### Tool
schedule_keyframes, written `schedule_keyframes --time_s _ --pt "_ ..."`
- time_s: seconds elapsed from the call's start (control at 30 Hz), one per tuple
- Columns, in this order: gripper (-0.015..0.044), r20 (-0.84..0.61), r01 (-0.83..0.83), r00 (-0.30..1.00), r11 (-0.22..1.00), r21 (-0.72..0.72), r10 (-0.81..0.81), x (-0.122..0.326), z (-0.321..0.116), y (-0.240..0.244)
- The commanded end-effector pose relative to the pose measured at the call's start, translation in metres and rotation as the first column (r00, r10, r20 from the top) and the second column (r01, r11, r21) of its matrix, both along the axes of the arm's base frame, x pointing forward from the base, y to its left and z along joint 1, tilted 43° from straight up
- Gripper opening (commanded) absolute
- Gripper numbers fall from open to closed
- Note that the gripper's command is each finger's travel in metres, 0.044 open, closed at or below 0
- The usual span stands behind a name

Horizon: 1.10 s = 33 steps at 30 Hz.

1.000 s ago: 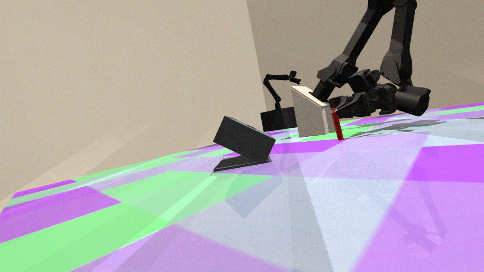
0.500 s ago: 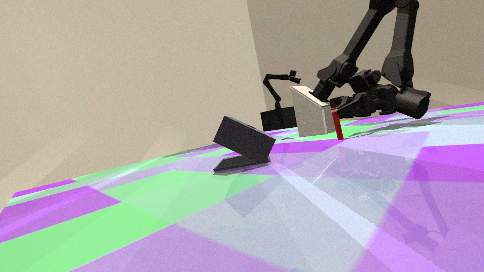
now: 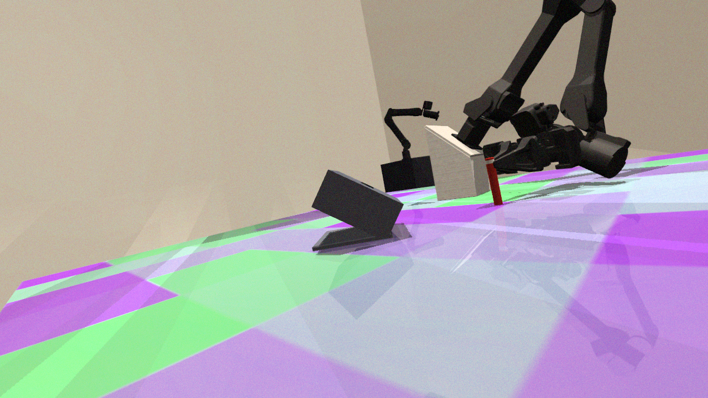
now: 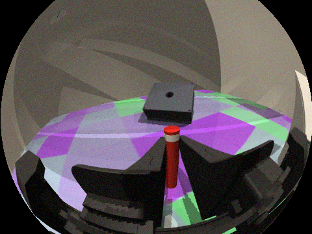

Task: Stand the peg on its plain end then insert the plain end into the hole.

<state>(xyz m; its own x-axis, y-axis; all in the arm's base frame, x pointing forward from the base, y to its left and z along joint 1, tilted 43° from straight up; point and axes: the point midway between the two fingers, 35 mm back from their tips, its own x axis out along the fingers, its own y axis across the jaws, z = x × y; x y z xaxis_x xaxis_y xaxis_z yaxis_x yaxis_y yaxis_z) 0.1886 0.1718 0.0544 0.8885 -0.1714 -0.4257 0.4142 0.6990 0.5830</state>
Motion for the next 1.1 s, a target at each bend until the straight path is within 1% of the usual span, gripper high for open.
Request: schedule_keyframes --time_s 0.0,0.17,0.27,1.07 --pt "0.0049 0.0 0.0 1.0 1.0 0.0 0.0 -0.0015 -0.0011 0.0015" --pt "0.0056 0.005 0.003 1.0 1.0 -0.002 -0.003 -0.0006 -0.0001 0.0002" --pt "0.013 0.006 0.003 1.0 1.0 -0.002 -0.003 -0.0007 -0.0001 0.0002" --pt "0.013 0.006 0.003 1.0 1.0 -0.002 -0.003 -0.0007 -0.0001 0.0002"
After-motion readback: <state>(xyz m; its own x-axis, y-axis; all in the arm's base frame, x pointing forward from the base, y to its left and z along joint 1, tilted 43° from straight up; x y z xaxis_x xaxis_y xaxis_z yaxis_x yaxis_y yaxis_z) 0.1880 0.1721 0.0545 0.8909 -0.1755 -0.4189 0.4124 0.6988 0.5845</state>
